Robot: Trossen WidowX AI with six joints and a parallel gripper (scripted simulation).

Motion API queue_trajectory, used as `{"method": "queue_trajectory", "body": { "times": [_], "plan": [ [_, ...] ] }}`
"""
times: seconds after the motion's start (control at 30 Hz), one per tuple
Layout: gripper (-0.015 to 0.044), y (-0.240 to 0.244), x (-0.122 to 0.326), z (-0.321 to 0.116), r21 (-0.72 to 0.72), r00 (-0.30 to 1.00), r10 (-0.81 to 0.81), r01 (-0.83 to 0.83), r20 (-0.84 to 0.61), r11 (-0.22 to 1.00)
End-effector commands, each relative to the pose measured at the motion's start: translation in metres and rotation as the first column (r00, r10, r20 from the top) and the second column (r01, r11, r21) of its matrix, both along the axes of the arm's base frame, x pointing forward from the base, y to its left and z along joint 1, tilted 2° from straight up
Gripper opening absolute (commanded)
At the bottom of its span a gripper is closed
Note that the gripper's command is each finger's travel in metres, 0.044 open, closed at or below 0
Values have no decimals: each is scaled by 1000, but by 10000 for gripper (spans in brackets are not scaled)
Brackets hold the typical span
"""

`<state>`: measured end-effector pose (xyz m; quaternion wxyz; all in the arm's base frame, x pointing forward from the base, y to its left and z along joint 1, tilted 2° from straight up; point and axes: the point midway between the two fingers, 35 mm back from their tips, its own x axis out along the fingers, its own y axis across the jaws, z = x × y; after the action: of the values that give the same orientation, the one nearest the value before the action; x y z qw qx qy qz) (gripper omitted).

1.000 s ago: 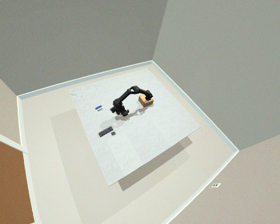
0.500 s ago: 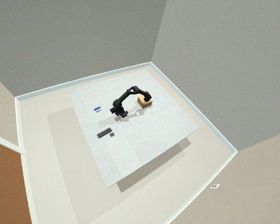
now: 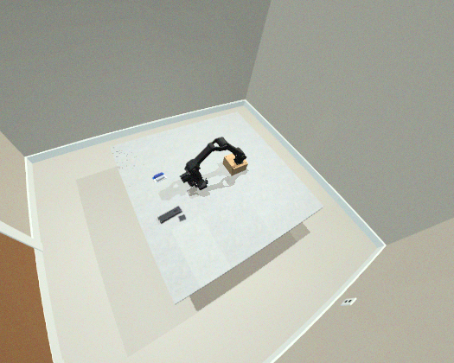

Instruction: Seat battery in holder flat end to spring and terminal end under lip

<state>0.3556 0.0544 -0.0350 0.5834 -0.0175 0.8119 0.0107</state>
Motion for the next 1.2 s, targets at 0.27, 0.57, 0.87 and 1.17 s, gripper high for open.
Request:
{"method": "queue_trajectory", "body": {
  "times": [0.27, 0.57, 0.87, 1.17],
  "plan": [
    [84, 0, 6, -4, -1, 997, -2, 2, 77, 1000],
    [84, 0, 4, -5, 0, 994, -3, 3, 113, 1000],
    [84, 0, 3, -5, 2, 989, -4, 4, 149, 1000],
    [84, 0, 1, -6, 4, 983, -6, 6, 184, 1000]
  ]
}}
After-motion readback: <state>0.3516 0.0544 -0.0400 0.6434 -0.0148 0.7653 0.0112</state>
